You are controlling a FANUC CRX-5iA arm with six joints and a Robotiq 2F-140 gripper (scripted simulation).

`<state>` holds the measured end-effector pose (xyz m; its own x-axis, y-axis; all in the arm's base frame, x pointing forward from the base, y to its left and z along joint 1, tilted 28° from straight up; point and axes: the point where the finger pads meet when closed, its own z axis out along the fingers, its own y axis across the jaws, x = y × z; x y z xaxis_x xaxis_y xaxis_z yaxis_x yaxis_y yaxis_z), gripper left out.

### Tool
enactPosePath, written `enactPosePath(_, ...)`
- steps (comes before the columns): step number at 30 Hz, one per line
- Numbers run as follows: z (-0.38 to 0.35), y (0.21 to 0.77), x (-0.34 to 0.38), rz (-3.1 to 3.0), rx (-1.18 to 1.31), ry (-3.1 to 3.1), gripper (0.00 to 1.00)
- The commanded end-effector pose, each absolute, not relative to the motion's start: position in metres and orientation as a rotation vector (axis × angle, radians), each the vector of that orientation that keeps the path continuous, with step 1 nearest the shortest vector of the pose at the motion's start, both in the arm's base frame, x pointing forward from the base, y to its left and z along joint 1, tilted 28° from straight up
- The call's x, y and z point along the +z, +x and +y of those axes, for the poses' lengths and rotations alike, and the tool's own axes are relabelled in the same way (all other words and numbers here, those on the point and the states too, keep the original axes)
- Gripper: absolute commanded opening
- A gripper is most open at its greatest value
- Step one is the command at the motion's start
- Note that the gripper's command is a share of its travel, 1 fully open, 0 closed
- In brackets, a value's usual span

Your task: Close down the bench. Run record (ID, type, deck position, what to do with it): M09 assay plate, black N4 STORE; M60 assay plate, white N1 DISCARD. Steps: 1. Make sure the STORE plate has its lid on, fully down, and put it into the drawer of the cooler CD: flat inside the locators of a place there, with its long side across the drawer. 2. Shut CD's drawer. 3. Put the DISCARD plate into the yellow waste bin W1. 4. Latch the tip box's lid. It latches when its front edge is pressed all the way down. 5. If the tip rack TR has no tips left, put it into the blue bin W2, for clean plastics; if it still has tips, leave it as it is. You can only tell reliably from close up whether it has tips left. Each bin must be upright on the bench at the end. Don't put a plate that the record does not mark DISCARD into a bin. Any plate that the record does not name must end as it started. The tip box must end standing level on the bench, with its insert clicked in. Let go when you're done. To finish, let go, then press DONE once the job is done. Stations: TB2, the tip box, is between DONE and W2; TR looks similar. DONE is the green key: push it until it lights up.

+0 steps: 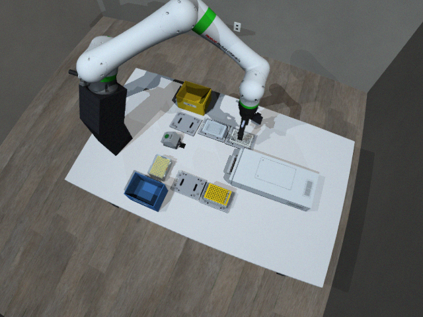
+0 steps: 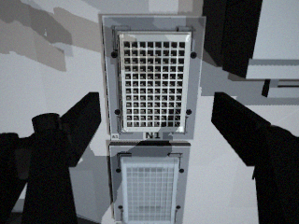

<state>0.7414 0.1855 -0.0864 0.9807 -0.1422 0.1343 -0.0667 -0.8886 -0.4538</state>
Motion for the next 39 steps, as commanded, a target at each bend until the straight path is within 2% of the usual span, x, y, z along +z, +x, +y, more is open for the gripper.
enactPosePath(1, 0.187, 0.743, -0.089, 0.149, -0.229, -2.664, 0.7)
enactPosePath(39, 0.207, 0.752, -0.129, 0.149, -0.229, -2.664, 0.7)
